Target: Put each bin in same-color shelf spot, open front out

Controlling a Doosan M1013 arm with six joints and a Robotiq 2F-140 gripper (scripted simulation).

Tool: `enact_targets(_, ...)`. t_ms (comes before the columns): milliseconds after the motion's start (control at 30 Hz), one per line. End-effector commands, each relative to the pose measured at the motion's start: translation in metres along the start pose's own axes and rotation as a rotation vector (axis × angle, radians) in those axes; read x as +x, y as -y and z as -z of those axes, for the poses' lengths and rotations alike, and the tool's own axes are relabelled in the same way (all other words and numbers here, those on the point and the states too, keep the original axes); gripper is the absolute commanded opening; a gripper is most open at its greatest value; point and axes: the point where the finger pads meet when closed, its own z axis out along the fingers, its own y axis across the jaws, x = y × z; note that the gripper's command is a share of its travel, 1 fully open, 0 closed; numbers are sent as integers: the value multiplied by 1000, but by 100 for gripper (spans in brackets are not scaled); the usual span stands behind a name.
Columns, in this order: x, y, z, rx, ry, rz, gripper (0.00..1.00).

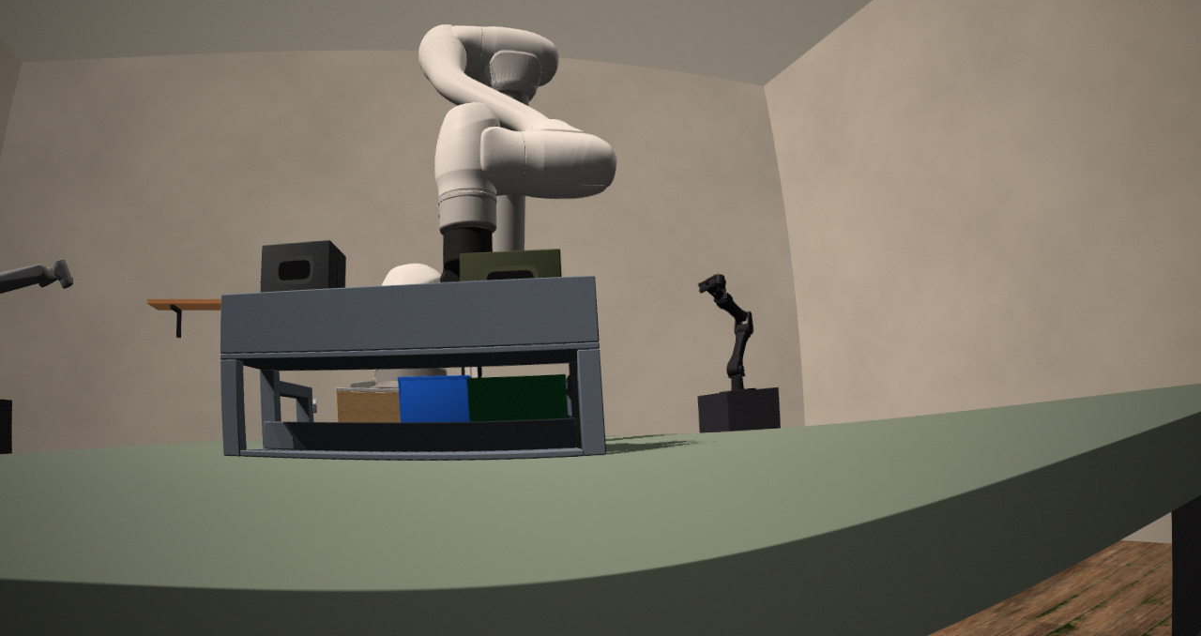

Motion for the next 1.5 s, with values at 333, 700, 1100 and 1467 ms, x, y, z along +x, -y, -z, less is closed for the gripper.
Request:
enact_targets(333,25,2,1,2,-1,-7,10)
enact_targets(700,41,2,1,2,-1,-7,10)
enact_targets(1100,42,2,1,2,-1,-7,10)
enact_targets(1467,42,2,1,2,-1,-6,10)
